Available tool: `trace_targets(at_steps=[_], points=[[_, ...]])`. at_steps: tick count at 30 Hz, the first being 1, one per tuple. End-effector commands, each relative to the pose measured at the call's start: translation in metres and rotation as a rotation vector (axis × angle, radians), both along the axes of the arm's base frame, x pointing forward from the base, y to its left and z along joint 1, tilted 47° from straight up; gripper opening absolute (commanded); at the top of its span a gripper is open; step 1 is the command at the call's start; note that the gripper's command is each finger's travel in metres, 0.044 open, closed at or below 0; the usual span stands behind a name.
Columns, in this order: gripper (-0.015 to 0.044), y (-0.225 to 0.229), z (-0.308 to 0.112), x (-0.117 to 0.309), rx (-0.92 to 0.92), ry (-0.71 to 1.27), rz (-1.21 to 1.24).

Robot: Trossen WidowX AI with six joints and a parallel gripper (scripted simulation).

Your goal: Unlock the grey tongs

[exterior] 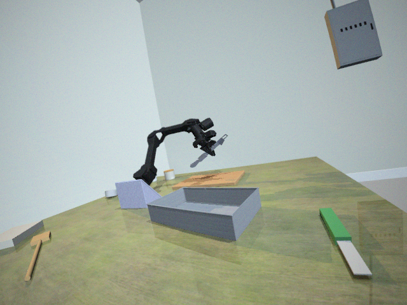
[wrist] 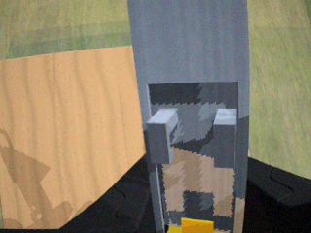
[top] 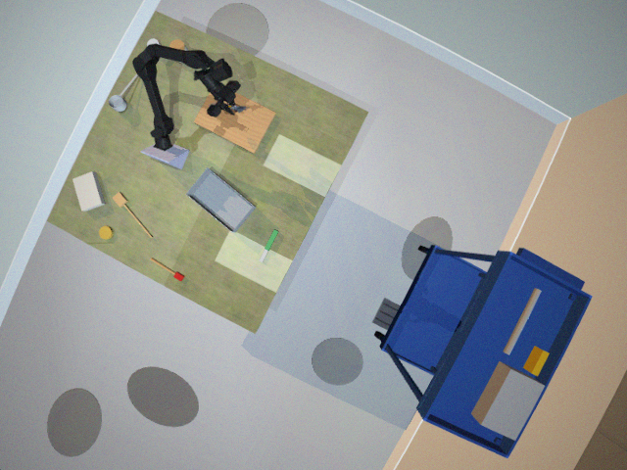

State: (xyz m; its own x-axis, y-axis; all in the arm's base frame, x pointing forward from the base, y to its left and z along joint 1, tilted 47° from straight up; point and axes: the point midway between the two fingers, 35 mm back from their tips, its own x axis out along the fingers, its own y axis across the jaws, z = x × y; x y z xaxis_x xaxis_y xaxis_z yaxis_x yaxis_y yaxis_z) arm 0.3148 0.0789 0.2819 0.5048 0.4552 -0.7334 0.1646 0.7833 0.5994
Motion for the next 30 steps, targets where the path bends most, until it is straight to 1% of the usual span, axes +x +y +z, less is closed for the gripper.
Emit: trace_targets(at_steps=[1, 21, 30], points=[[-0.015, 0.001, 0.001, 0.002, 0.024, 0.047, 0.043], [-0.015, 0.011, 0.001, 0.008, 0.247, 0.313, 0.225], [-0.015, 0.011, 0.002, 0.009, 0.269, 0.329, 0.234]])
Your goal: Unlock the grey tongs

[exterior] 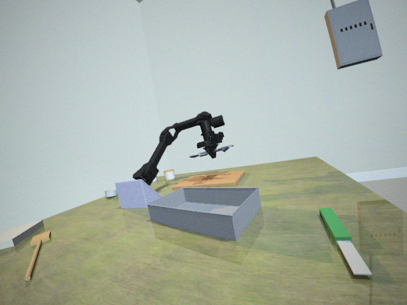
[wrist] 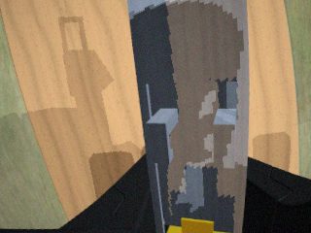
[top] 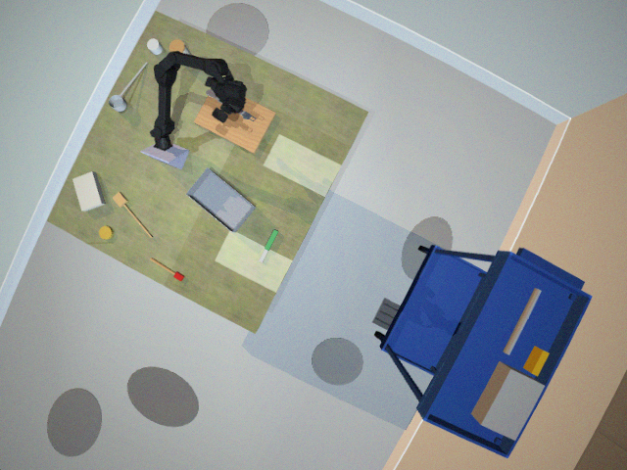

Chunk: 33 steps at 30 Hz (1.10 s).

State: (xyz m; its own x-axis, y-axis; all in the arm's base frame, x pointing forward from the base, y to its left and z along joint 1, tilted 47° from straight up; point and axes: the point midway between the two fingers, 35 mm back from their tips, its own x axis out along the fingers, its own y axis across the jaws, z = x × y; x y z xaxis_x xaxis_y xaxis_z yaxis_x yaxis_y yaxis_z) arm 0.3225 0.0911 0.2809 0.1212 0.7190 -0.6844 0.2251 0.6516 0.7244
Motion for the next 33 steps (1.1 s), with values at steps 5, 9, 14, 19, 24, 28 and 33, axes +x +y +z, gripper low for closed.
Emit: trace_targets(at_steps=[5, 9, 14, 19, 24, 28, 33], points=[[-0.015, 0.002, 0.001, 0.002, 0.007, -0.011, 0.007], [-0.015, 0.006, -0.003, 0.003, 0.006, -0.012, 0.016], [-0.015, 0.012, -0.009, 0.005, 0.005, -0.014, 0.029], [-0.015, 0.017, -0.014, 0.006, 0.004, -0.016, 0.041], [-0.015, 0.023, -0.019, 0.007, 0.003, -0.018, 0.053], [-0.015, 0.028, -0.023, 0.007, 0.002, -0.019, 0.063], [-0.015, 0.034, -0.029, 0.008, 0.001, -0.021, 0.075]])
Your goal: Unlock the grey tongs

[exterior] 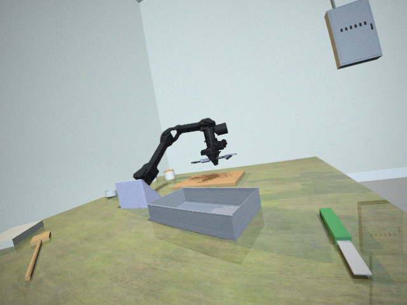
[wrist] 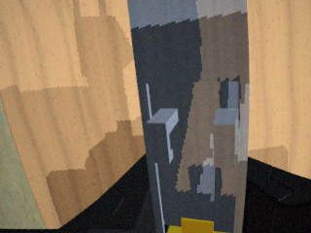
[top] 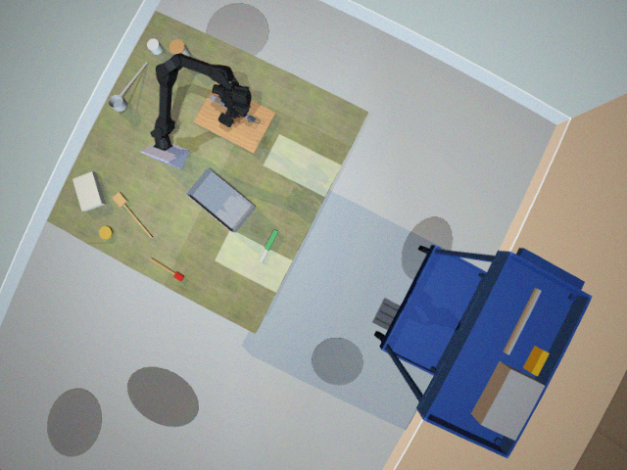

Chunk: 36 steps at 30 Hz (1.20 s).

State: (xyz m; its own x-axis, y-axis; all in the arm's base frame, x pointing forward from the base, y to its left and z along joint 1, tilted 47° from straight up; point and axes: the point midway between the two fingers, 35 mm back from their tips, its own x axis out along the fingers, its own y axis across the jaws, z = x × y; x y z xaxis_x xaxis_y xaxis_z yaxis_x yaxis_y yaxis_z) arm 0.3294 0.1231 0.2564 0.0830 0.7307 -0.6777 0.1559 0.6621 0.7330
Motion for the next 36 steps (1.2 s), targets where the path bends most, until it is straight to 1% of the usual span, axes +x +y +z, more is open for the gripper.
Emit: trace_targets(at_steps=[1, 27, 36], points=[[-0.015, 0.003, -0.005, 0.001, -0.005, 0.004, 0.001], [-0.015, 0.028, -0.029, 0.001, -0.008, -0.005, 0.054], [0.0086, 0.03, -0.027, -0.001, -0.003, -0.008, 0.062]])
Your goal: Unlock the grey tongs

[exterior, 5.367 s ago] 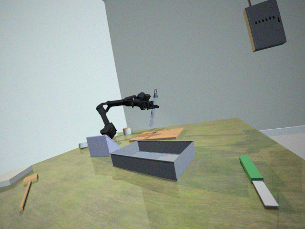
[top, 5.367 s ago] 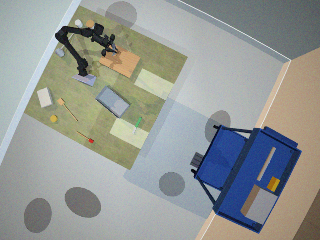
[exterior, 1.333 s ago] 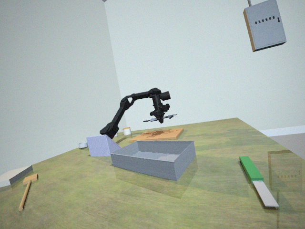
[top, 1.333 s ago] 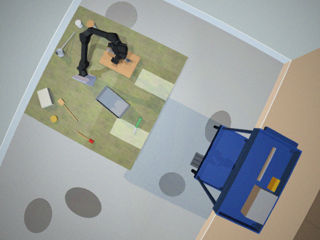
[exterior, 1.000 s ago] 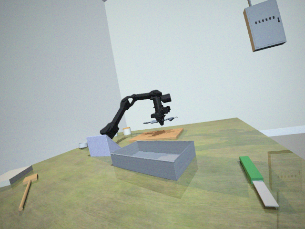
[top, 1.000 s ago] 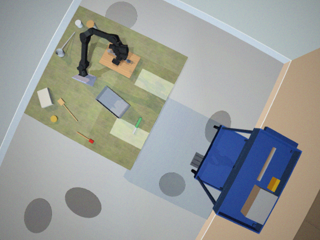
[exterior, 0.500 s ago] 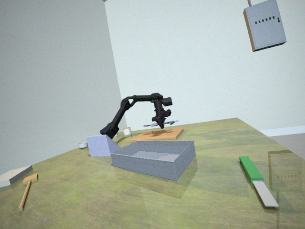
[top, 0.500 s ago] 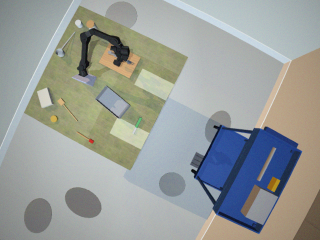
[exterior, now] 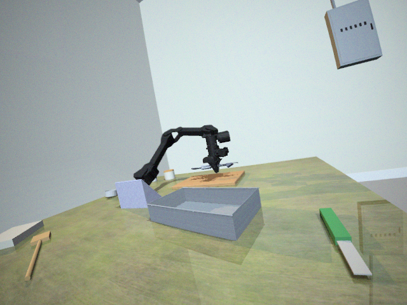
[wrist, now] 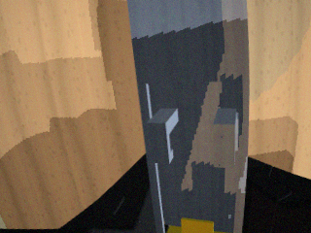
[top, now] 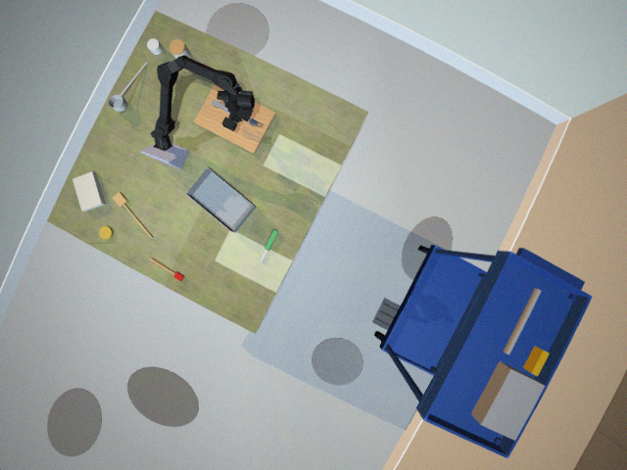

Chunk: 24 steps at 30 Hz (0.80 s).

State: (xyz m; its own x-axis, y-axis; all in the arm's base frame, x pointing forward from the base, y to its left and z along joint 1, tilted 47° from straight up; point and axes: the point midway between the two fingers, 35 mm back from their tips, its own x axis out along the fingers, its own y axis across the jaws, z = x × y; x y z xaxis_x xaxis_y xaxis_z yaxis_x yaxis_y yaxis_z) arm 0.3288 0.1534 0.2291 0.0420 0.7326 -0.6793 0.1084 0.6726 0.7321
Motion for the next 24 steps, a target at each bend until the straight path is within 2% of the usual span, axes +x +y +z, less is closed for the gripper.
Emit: trace_targets(at_steps=[1, 13, 19, 24], points=[[0.0112, 0.0, 0.0, 0.0, 0.0, 0.0, -0.001], [0.0427, 0.0, 0.0, 0.0, 0.0, 0.0, -0.001], [0.044, -0.016, -0.006, 0.002, -0.01, 0.0, -0.005], [0.044, -0.084, -0.032, 0.002, -0.03, 0.007, -0.019]])
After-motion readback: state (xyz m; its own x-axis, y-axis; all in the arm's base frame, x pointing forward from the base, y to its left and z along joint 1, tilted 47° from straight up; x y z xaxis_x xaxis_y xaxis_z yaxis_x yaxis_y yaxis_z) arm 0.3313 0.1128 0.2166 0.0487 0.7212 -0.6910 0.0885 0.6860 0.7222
